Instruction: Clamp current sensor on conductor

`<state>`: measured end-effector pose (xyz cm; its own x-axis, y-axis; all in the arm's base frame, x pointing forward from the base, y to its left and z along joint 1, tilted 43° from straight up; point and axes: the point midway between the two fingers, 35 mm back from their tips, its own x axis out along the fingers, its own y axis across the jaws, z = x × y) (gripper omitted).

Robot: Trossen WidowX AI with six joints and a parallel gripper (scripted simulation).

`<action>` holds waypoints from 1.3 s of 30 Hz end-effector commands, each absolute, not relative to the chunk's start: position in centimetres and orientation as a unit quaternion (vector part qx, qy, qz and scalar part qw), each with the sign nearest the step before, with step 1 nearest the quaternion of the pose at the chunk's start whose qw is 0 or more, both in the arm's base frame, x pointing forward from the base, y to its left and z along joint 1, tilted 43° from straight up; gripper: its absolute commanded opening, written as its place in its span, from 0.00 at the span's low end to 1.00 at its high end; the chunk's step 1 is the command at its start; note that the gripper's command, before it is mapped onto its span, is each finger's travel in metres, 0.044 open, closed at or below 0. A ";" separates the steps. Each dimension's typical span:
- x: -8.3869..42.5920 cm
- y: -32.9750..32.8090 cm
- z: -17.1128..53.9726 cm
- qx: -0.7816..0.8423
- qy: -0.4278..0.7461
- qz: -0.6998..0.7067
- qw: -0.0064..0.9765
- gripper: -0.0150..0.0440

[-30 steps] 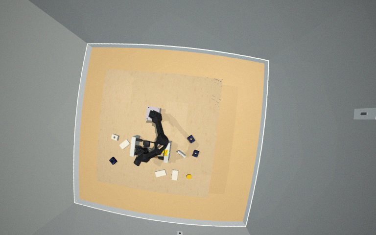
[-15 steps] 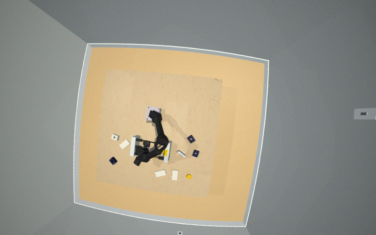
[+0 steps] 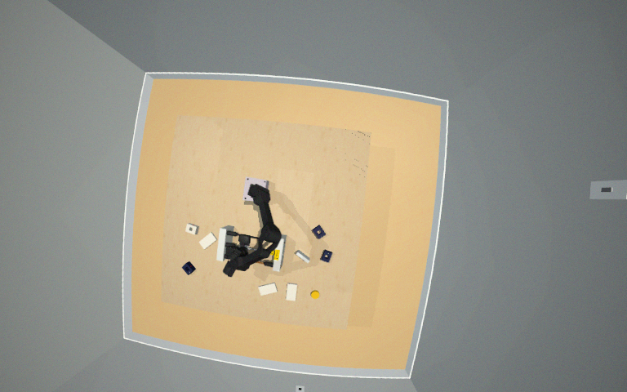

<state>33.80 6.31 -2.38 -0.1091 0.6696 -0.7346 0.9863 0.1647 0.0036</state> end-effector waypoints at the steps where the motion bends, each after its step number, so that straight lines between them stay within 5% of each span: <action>1: 33.8 6.5 -2.6 0.593 0.699 -0.258 0.307 0.25; 3: 33.8 6.7 -2.8 0.593 0.699 -0.258 0.307 0.25; 13: 33.8 6.3 -2.4 0.593 0.698 -0.259 0.307 0.70; 39: 33.8 6.3 -2.4 0.593 0.698 -0.259 0.307 0.70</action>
<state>33.79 6.32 -2.43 -0.1088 0.6695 -0.7348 0.9868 0.1621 0.0016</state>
